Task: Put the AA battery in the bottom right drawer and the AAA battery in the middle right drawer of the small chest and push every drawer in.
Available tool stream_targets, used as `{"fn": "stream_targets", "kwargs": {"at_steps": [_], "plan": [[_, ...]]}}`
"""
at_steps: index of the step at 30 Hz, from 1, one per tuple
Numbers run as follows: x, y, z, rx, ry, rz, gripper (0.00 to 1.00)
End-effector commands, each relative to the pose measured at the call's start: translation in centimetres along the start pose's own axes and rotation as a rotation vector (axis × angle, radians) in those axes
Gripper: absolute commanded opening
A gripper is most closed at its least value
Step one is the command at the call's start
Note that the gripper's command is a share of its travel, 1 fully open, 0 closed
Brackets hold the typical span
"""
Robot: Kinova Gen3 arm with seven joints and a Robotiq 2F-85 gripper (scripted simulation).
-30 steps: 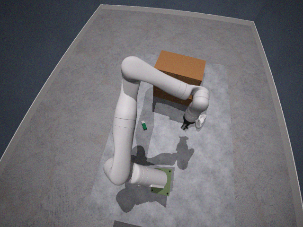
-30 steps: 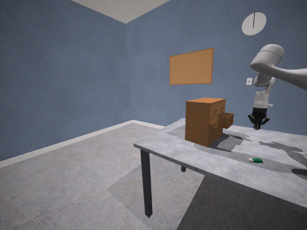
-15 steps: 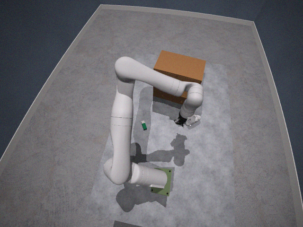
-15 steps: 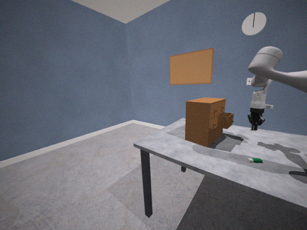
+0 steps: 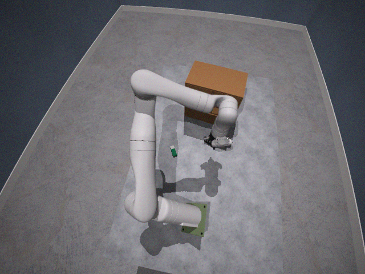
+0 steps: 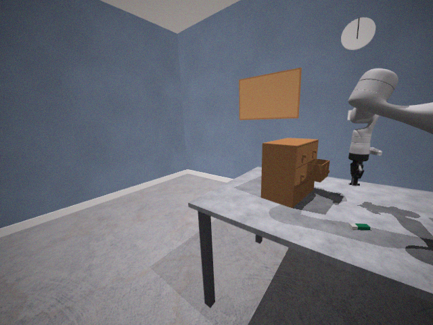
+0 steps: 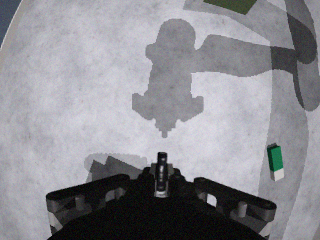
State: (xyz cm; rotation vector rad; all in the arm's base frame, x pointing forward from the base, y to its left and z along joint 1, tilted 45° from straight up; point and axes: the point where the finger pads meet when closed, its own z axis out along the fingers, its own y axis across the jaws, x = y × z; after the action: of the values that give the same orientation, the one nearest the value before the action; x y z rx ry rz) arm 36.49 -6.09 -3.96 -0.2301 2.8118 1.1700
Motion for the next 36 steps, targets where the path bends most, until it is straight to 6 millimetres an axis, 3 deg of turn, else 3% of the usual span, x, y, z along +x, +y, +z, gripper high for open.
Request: {"fn": "stream_targets", "kwargs": {"at_steps": [1,19,36], "plan": [[-0.5,0.6,0.1,0.002,0.004,0.041,0.05],[-2.0,2.3,0.1,0.001,-0.003,0.317,0.05],[-2.3,2.6,0.1,0.001,-0.004,0.366,0.05]]}}
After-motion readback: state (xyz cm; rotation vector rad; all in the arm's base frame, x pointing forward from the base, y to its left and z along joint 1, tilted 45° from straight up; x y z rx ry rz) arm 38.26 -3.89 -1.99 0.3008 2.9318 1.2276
